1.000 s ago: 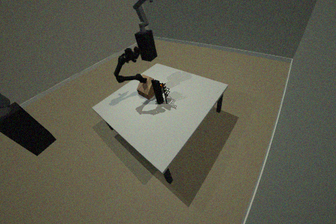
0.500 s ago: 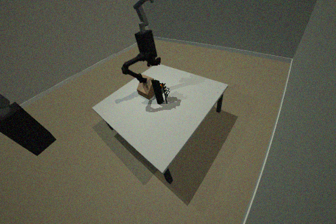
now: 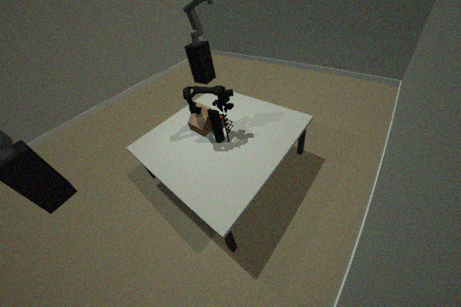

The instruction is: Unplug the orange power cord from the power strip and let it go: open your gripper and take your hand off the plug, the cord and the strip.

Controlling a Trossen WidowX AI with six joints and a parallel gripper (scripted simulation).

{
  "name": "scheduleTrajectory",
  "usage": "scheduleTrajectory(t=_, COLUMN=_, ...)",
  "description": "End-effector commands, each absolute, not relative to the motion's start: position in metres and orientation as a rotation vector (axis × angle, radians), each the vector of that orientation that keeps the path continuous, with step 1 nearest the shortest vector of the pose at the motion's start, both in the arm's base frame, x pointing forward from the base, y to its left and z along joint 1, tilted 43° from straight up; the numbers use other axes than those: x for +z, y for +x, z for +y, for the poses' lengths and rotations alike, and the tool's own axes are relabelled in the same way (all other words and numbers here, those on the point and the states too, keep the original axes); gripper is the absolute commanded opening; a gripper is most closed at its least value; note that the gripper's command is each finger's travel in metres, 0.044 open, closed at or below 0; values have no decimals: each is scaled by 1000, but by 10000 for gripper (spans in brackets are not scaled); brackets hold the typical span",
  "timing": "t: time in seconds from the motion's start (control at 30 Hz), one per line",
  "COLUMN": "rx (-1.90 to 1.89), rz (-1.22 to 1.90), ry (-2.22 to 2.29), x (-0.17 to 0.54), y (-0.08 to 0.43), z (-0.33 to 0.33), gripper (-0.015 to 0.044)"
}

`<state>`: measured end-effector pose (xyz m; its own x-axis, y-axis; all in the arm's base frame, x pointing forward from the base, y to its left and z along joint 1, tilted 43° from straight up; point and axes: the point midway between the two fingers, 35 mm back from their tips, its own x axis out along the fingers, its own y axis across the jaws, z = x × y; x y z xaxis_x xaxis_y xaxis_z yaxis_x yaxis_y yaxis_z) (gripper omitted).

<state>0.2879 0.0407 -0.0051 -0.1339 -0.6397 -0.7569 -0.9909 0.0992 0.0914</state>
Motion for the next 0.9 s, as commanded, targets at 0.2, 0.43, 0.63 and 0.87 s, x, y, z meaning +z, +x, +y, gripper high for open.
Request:
scheduleTrajectory(t=0.2, rx=807, rz=1844, ry=-1610, x=-2, y=289, z=35, gripper=160)
scheduleTrajectory(t=0.43, rx=807, rz=1844, ry=-1610, x=5, y=290, z=26, gripper=160)
scheduleTrajectory(t=0.63, rx=807, rz=1844, ry=-1610, x=12, y=290, z=19, gripper=160)
scheduleTrajectory(t=0.87, rx=806, rz=1846, ry=-1611, x=19, y=289, z=11, gripper=160)
